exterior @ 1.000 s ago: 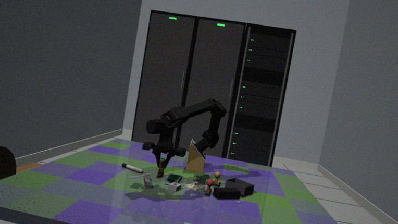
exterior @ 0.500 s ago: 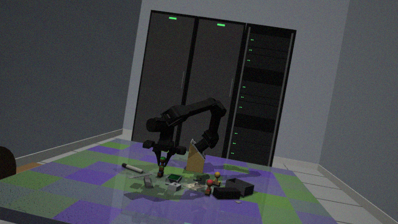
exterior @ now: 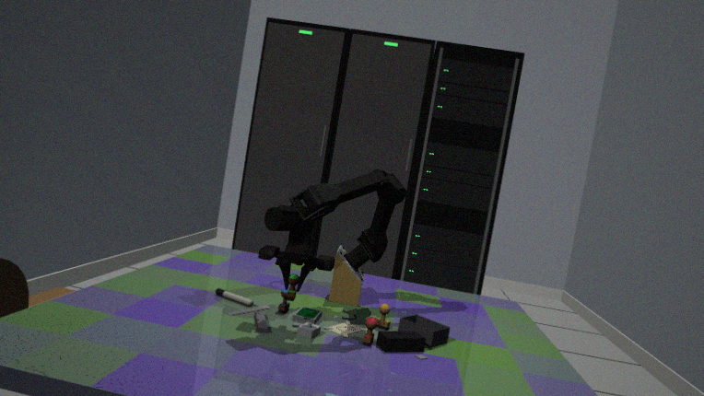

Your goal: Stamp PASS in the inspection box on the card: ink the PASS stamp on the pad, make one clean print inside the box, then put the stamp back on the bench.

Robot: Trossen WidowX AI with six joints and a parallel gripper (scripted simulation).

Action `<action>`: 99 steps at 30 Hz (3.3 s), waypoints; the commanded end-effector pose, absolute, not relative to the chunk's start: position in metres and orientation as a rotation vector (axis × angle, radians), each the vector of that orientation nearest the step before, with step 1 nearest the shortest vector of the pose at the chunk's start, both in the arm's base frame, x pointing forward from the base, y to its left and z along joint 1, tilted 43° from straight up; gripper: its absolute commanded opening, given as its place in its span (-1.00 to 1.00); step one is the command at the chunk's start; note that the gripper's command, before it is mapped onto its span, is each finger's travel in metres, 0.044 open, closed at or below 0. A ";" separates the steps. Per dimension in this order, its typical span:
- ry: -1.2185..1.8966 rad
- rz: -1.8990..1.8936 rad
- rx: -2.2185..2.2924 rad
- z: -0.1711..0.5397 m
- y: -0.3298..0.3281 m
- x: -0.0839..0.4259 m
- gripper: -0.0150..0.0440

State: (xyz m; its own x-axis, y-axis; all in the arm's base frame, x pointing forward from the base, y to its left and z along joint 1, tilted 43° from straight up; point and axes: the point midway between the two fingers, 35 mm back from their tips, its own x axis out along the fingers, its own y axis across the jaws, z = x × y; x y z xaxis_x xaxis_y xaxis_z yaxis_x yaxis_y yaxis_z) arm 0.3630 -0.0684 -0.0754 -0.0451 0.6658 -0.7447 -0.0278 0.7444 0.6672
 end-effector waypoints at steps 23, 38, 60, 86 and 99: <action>1.528 0.606 0.535 -0.052 -0.046 0.281 -0.49; 1.528 0.605 0.536 -0.055 -0.041 0.276 -0.49; 1.527 0.606 0.536 -0.066 -0.031 0.276 -0.49; 1.527 0.608 0.536 -0.079 -0.020 0.275 -0.49; 1.526 0.609 0.536 -0.085 -0.014 0.274 -0.49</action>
State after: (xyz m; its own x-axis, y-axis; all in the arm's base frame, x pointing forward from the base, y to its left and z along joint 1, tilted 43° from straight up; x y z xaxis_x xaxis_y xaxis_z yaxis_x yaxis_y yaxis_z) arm 0.2756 -0.0161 -0.0829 -0.0453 0.6609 -0.7491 -0.0383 0.7481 0.6624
